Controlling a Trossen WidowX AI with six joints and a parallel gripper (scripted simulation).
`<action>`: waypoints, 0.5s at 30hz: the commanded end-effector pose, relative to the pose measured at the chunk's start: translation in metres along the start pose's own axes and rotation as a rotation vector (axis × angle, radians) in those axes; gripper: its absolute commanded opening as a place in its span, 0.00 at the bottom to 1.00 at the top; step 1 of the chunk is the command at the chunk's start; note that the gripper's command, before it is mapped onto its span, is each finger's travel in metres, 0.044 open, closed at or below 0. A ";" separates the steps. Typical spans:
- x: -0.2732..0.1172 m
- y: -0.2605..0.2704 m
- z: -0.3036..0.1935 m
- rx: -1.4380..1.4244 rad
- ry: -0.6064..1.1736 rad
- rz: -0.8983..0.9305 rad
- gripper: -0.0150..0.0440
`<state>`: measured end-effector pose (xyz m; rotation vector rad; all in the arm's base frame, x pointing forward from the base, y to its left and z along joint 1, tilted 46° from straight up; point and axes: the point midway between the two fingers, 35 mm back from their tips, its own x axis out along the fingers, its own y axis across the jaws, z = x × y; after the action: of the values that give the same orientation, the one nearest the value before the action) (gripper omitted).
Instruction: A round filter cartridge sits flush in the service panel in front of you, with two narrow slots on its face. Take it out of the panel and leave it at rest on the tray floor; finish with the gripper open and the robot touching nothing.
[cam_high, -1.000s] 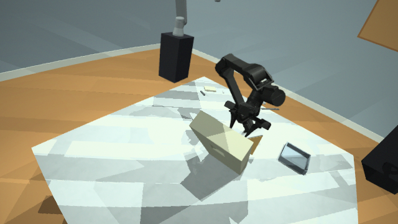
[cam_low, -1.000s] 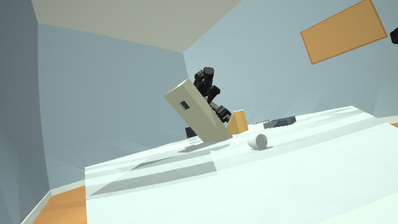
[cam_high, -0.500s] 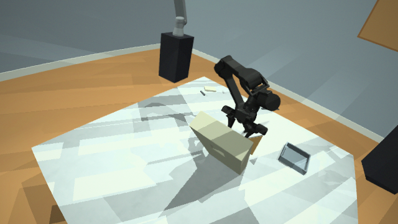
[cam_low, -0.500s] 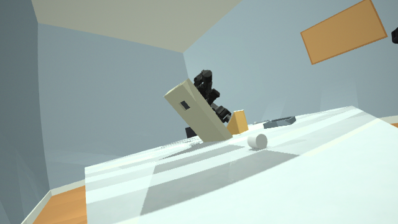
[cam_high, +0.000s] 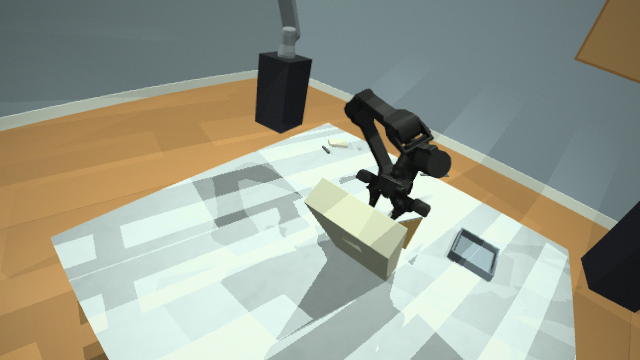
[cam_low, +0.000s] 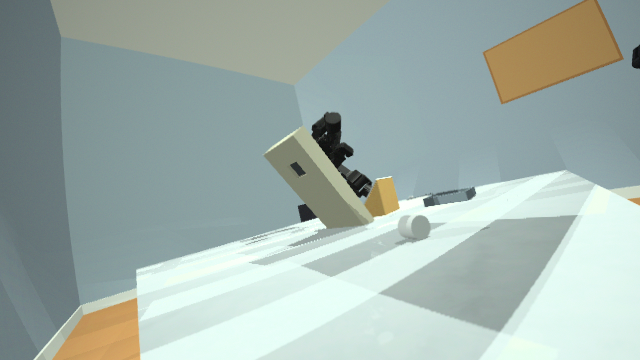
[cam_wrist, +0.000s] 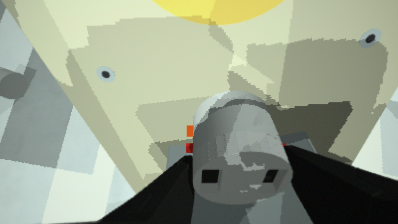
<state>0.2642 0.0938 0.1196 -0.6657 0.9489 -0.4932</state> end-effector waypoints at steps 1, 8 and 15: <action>0.000 0.000 0.000 0.001 0.002 0.001 0.58; -0.002 0.000 0.004 0.001 0.002 0.001 0.30; -0.011 0.000 0.021 -0.001 -0.001 0.001 0.25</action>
<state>0.2731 0.1026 0.1299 -0.6612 0.9485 -0.4930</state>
